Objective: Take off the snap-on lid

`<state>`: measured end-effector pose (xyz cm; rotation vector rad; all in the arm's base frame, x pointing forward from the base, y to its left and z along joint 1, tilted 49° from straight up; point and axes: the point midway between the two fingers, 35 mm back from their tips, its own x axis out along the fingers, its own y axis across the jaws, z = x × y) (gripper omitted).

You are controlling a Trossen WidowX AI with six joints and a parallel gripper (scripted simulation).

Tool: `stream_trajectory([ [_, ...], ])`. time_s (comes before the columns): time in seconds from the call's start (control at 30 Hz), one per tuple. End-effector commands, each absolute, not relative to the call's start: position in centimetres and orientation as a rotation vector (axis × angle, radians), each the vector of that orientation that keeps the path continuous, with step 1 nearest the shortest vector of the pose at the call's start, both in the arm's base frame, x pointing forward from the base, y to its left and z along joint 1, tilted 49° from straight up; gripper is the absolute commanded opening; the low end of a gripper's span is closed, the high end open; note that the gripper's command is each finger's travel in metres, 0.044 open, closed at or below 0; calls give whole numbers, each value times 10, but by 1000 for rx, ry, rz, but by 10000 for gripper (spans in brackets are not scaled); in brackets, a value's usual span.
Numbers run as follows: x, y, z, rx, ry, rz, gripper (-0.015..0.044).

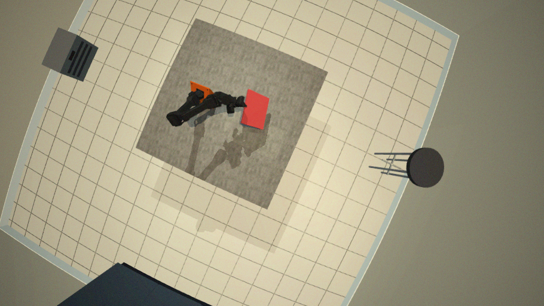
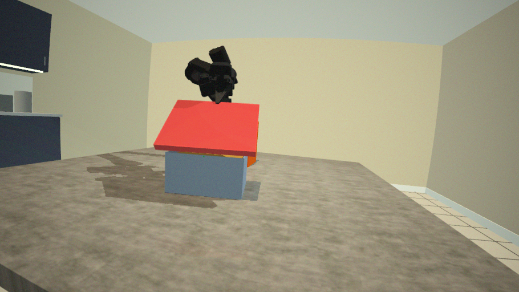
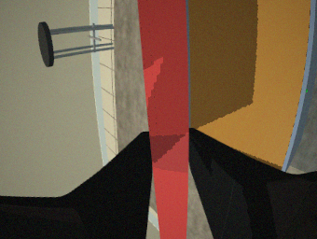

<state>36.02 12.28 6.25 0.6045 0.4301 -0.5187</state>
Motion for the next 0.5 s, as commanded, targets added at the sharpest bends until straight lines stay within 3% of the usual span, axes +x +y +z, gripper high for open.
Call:
stream_trajectory([
  [0.0, 356, 129, 54, 608, 431, -513, 0],
  [0.47, 346, 146, 34, 610, 432, -513, 0],
])
